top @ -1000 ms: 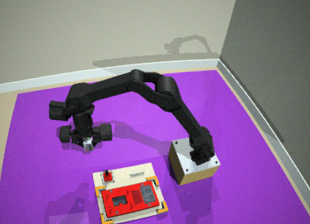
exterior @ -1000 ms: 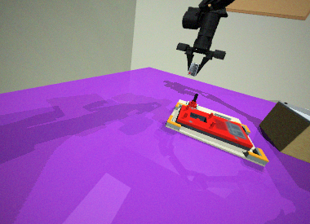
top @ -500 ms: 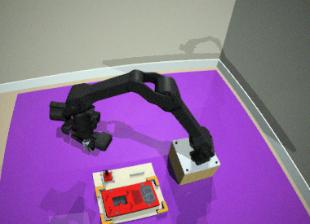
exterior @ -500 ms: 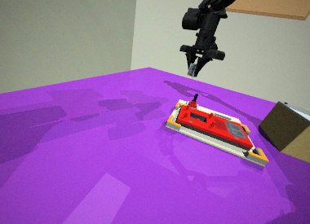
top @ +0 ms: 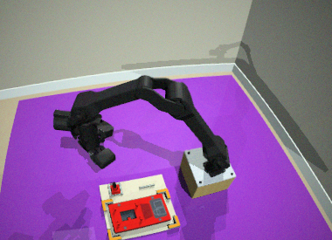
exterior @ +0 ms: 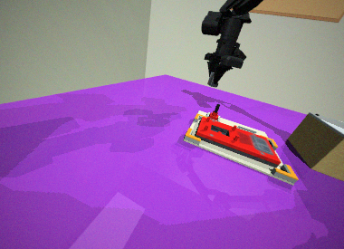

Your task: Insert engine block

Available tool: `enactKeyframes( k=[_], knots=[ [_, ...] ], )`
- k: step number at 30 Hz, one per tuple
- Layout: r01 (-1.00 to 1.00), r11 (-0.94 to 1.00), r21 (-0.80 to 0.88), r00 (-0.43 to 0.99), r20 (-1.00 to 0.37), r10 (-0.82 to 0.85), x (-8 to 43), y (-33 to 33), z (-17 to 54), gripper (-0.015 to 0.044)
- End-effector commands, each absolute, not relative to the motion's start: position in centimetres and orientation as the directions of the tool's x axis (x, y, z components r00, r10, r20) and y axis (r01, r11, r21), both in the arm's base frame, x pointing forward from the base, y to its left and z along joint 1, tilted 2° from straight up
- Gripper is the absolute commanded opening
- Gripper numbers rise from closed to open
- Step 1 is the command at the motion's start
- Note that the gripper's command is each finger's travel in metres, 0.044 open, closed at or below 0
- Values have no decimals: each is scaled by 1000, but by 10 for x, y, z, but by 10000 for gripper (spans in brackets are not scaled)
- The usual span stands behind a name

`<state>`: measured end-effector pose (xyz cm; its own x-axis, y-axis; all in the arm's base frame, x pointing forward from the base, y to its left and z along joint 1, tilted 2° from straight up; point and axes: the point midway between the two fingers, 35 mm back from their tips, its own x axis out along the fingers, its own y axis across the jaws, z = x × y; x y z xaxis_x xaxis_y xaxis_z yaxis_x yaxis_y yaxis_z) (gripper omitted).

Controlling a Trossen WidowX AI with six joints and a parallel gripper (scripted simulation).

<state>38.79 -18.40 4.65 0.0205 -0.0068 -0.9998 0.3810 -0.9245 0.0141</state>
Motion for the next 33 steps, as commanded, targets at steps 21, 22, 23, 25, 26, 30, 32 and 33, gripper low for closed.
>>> enactKeyframes(
  k=[21, 22, 23, 25, 26, 30, 32, 33],
  knots=[
    [331, -944, 5, 17, -1000, 1, 387, -183, 2, 0],
    [331, -944, 5, 17, -1000, 1, 387, -183, 1, 0],
    [331, -944, 5, 17, -1000, 1, 387, -183, -1, 0],
    [331, -944, 5, 17, -1000, 1, 387, -183, -4, 0],
    [331, -944, 5, 17, -1000, 1, 387, -183, -6, 0],
    [331, -944, 5, 17, -1000, 1, 388, -183, -14, 0],
    [331, -944, 5, 17, -1000, 1, 388, -183, -17, 0],
    [331, -944, 5, 17, -1000, 1, 388, -183, -19, 0]
  ],
)
